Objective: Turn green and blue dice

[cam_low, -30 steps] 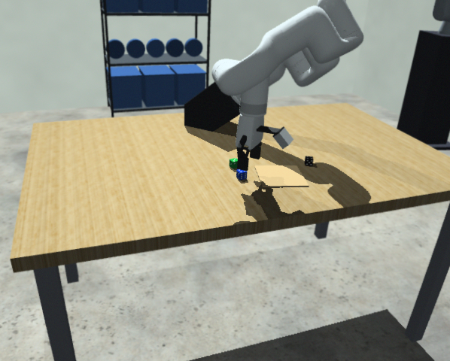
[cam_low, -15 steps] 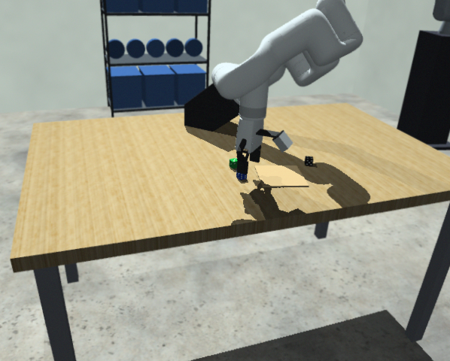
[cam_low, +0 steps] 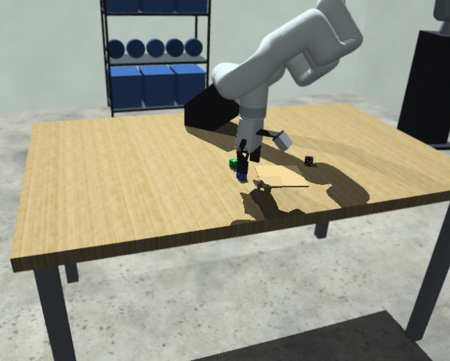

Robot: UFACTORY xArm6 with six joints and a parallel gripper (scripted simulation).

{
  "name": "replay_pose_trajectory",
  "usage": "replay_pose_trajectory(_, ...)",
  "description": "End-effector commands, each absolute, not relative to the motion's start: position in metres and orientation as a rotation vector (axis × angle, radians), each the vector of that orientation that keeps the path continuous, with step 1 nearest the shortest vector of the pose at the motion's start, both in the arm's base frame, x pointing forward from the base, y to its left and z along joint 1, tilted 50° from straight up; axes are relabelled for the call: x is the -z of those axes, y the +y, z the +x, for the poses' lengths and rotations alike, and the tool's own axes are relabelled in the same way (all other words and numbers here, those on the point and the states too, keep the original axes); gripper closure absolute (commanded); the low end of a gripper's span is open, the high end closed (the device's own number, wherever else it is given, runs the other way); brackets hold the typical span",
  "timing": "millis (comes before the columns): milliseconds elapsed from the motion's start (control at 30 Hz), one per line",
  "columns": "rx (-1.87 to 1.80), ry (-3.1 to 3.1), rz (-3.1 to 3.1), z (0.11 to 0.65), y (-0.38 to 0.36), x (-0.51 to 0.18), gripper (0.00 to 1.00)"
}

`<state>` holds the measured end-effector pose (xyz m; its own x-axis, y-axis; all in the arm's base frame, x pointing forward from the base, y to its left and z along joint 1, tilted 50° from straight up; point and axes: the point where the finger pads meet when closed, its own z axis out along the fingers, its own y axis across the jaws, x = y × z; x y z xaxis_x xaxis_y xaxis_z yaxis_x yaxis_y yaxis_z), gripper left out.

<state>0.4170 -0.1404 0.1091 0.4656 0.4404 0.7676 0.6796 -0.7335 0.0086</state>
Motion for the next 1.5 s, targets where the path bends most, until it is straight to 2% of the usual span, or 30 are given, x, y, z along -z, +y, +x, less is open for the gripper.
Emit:
replay_pose_trajectory(0, 1.139, -0.954, -2.421, 0.417, -0.141, -0.11, 0.0)
replay_pose_trajectory(567, 1.139, -0.954, -2.421, 0.41, -0.139, -0.106, 0.0)
replay_pose_trajectory(1000, 1.139, -0.954, -2.421, 0.356, -0.121, -0.072, 0.0)
replay_pose_trajectory(1467, 1.139, -0.954, -2.421, 0.352, -0.12, -0.069, 0.0)
